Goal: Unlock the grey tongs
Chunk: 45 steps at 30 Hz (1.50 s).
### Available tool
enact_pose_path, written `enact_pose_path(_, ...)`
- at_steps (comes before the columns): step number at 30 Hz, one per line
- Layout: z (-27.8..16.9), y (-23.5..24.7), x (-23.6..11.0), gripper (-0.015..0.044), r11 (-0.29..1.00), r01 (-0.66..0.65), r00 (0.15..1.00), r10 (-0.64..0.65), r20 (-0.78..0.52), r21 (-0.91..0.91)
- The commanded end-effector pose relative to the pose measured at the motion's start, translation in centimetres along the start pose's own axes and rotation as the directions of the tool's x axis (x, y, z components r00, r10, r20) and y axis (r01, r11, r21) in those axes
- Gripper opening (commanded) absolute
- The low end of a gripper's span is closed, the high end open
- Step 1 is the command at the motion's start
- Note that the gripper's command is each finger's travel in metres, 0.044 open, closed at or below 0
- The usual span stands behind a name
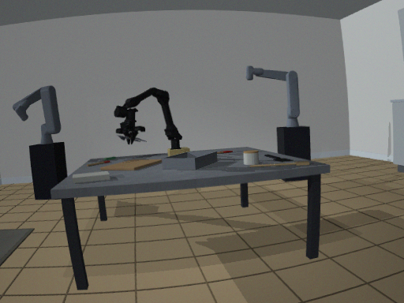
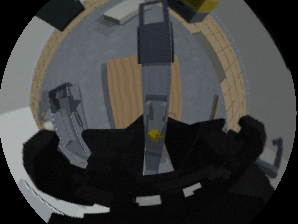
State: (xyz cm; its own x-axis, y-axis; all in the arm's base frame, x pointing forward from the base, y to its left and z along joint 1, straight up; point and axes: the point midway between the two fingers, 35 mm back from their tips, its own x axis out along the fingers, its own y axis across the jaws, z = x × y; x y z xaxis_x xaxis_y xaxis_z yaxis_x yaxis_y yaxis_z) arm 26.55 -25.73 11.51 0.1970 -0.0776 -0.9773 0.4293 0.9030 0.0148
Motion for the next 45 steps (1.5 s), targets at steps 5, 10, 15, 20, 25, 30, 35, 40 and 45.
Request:
enact_pose_path(5, -0.3, 0.3, 0.1, -0.0150, 0.999, 0.019, 0.989, -0.025, -0.142, -0.047)
enact_pose_path(10, -0.4, 0.4, 0.1, -0.0150, 0.998, 0.021, 0.985, -0.030, -0.170, -0.056)
enact_pose_path(15, -0.4, 0.4, 0.2, -0.0150, 0.998, 0.021, 0.985, -0.030, -0.170, -0.056)
enact_pose_path(20, -0.4, 0.3, 0.7, -0.0150, 0.998, 0.021, 0.985, -0.030, -0.170, -0.056)
enact_pose_path(25, -0.5, 0.3, 1.5, -0.0150, 0.998, 0.021, 0.985, -0.030, -0.170, -0.056)
enact_pose_path(30, -0.6, 0.2, 2.3, -0.0150, 0.998, 0.021, 0.985, -0.030, -0.169, -0.056)
enact_pose_path(35, -0.7, 0.2, 3.2, -0.0150, 0.998, 0.021, 0.985, -0.030, -0.169, -0.056)
enact_pose_path(40, -0.8, 0.2, 4.0, -0.0150, 0.998, 0.021, 0.985, -0.030, -0.169, -0.056)
enact_pose_path(45, -0.9, 0.1, 4.8, -0.0150, 0.998, 0.021, 0.985, -0.030, -0.169, -0.056)
